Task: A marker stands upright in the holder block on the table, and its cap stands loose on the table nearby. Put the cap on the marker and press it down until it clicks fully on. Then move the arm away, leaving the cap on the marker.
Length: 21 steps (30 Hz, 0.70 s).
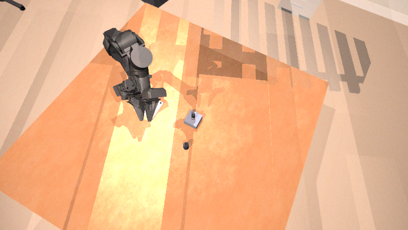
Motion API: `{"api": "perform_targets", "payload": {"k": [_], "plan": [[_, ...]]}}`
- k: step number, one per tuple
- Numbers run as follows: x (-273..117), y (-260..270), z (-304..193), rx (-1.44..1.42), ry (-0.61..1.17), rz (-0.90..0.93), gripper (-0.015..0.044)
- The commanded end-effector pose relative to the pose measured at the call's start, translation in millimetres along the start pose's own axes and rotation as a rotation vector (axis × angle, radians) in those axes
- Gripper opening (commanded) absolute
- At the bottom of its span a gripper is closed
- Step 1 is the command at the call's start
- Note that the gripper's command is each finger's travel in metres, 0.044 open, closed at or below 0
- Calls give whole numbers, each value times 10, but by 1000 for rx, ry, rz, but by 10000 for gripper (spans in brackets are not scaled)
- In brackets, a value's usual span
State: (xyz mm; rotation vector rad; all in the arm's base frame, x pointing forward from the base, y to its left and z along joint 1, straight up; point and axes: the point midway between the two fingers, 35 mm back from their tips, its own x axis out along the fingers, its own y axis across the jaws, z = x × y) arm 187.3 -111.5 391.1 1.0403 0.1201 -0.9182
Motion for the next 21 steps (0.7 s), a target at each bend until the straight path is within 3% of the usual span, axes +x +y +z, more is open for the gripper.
{"api": "perform_targets", "payload": {"k": [1,14,21], "plan": [[528,-30,-510,-170,194,-141,240],[1464,-760,-2037,-538,834,-549,240],[1498,-813,-2155,-554,881,-577,240]]}}
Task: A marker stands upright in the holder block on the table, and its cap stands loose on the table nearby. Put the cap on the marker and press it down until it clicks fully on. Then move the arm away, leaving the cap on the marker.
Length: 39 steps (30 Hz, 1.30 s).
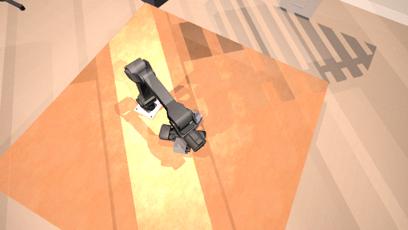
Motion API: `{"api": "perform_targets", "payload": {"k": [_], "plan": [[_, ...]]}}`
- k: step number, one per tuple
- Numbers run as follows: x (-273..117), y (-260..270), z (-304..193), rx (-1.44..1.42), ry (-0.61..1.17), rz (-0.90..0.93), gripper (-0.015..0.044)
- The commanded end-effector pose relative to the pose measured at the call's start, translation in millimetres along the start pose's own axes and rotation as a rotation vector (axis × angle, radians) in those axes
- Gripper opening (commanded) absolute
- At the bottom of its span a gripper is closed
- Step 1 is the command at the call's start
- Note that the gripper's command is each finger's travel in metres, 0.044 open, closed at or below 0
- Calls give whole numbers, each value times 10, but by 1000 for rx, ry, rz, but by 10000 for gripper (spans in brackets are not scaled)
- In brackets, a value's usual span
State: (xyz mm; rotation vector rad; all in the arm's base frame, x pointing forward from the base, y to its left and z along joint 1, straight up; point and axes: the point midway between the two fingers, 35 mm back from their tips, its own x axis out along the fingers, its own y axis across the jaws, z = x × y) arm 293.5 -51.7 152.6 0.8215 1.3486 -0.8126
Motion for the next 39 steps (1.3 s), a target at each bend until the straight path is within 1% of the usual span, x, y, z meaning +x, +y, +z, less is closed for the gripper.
{"api": "perform_targets", "payload": {"k": [1,6,10,16,19,25,39], "plan": [[60,29,-37,-19,36,-7,240],[79,62,-38,-19,36,-7,240],[391,59,-49,-19,36,-7,240],[422,60,-51,-19,36,-7,240],[548,73,-56,-19,36,-7,240],[571,74,-57,-19,36,-7,240],[794,84,-58,-19,36,-7,240]]}}
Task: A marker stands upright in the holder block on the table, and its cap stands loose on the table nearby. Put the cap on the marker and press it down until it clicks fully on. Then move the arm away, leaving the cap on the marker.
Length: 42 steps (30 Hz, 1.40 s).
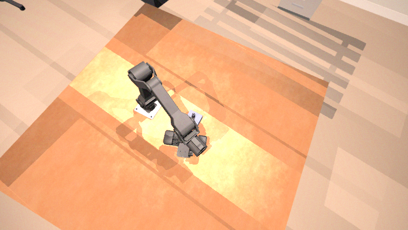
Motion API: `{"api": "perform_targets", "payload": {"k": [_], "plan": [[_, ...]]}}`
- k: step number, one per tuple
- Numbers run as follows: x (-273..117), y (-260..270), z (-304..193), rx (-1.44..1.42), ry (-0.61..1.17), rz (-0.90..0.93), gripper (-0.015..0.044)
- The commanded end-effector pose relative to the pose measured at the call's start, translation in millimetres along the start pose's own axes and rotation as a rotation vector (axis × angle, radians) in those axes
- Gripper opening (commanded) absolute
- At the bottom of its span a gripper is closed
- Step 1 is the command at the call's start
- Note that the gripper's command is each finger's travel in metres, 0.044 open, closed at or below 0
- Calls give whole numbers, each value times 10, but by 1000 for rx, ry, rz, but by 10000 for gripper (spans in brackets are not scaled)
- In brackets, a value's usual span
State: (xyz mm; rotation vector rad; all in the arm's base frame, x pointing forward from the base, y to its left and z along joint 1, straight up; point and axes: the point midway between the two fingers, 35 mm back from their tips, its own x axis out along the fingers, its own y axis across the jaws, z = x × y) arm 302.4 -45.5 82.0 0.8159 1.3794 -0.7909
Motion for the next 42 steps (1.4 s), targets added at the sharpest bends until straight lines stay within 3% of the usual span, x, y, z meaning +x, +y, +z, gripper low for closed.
{"api": "perform_targets", "payload": {"k": [1,22,26,35,38,42], "plan": [[103,2,-11,3,10,-4,240],[380,-6,-23,3,10,-4,240],[379,-3,-23,3,10,-4,135],[379,-8,-23,3,10,-4,75],[341,-5,-20,3,10,-4,0],[237,2,-12,3,10,-4,0]]}}
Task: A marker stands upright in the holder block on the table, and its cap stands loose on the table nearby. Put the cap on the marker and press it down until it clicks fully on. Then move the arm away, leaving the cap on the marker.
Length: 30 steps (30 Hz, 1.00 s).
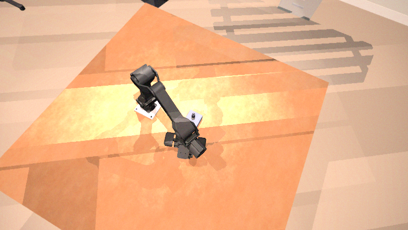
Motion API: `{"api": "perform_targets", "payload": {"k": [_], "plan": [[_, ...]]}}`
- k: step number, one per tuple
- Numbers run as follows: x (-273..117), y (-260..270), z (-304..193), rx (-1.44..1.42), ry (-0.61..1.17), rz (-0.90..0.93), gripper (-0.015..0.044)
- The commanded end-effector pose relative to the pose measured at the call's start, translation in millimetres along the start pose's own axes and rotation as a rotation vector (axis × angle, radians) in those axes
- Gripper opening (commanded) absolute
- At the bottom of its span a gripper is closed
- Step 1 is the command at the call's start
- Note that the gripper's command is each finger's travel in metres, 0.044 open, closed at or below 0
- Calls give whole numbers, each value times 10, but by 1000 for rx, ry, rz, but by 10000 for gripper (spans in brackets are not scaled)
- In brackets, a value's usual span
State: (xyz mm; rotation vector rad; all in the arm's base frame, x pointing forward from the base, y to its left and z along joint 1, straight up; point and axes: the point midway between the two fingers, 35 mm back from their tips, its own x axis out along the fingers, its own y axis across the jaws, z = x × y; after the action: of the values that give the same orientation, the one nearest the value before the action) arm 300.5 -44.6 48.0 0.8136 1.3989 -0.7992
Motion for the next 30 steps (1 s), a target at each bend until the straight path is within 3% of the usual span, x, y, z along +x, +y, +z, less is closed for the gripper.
{"api": "perform_targets", "payload": {"k": [1,22,30], "plan": [[-129,24,14,2,-4,12,0],[-573,10,4,2,-4,12,0],[-669,100,-237,-1,1,16,0]]}}
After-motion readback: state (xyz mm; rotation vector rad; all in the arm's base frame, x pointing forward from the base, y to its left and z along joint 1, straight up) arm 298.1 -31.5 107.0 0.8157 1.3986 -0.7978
